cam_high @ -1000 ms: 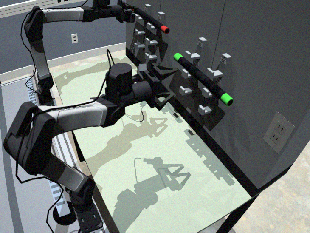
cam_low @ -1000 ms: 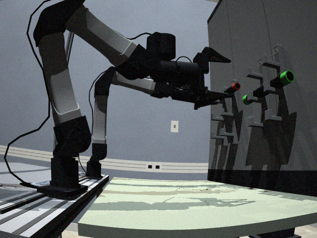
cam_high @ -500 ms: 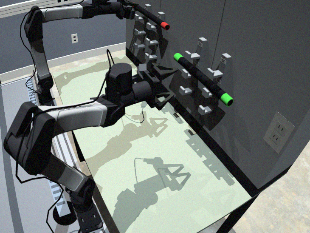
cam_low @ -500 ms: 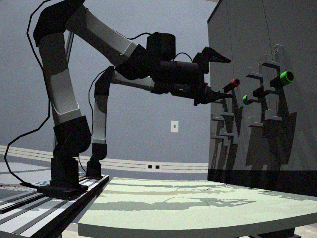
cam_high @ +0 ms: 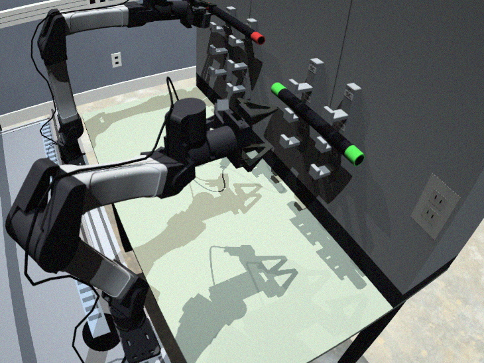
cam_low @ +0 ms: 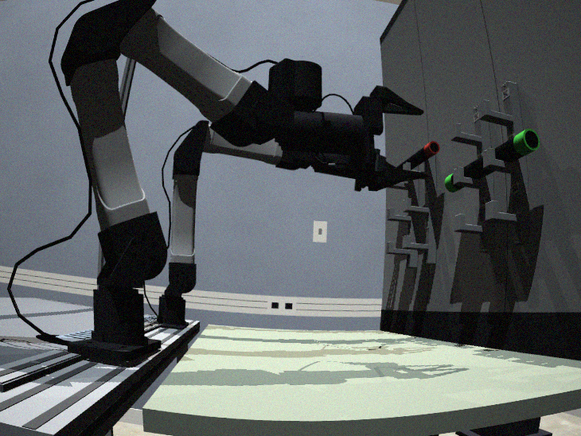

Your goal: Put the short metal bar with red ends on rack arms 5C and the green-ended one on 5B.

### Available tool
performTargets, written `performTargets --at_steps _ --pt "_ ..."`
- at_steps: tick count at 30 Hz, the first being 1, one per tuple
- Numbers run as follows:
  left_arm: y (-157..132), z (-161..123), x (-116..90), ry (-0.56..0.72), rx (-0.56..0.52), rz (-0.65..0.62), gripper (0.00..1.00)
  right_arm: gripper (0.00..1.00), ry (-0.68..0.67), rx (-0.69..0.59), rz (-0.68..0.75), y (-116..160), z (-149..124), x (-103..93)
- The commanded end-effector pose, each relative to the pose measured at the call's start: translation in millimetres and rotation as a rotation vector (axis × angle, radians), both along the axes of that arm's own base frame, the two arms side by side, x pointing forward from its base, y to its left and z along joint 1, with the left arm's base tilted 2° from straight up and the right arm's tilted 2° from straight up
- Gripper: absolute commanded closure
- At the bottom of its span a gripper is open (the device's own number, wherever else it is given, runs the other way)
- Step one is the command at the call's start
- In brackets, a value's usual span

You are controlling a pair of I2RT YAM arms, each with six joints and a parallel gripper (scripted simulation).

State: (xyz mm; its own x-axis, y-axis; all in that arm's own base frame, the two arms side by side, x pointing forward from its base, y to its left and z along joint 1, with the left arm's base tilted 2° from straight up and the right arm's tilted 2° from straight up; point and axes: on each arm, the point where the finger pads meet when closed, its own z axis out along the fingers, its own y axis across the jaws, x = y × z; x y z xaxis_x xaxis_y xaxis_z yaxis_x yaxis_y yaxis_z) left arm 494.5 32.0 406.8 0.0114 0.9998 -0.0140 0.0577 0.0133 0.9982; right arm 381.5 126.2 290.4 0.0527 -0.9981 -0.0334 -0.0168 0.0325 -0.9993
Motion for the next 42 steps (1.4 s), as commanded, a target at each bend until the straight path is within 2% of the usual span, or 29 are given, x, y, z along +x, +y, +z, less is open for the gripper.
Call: performTargets --at_steps 1,42 --pt "3 38 -10 -0.093 -0.005 0.004 1.0 0.0 0.013 -0.018 -0.01 -1 -11 0.4" --pt "1 39 -21 -0.093 -0.005 0.004 1.0 0.0 0.013 -0.018 -0.01 -1 -11 0.4"
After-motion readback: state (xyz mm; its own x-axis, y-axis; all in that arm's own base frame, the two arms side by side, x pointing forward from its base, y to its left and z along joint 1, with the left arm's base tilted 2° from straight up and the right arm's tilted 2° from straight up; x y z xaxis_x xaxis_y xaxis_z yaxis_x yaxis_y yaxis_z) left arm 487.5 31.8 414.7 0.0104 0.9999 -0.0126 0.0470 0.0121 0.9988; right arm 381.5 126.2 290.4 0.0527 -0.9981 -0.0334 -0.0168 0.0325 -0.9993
